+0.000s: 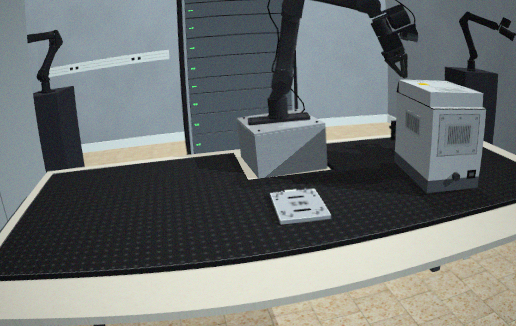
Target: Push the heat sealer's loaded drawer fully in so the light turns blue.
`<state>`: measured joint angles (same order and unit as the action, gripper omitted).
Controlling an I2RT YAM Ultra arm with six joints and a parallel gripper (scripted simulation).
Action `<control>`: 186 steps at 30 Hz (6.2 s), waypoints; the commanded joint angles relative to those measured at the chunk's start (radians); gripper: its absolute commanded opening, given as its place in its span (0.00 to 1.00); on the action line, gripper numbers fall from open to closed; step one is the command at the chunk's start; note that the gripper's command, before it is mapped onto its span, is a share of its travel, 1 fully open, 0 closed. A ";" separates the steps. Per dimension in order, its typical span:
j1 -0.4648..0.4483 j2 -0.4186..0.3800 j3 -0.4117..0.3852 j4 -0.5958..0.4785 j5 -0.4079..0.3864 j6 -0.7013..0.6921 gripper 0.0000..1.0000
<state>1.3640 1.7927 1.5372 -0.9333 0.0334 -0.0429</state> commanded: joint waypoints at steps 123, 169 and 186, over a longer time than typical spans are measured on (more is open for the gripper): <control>0.315 0.455 0.266 -0.226 -0.022 0.149 0.45; 0.312 0.647 0.518 -0.259 -0.023 0.166 0.45; 0.312 0.647 0.518 -0.259 -0.023 0.166 0.45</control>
<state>1.6737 2.4771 2.0220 -1.1801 0.0036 0.1177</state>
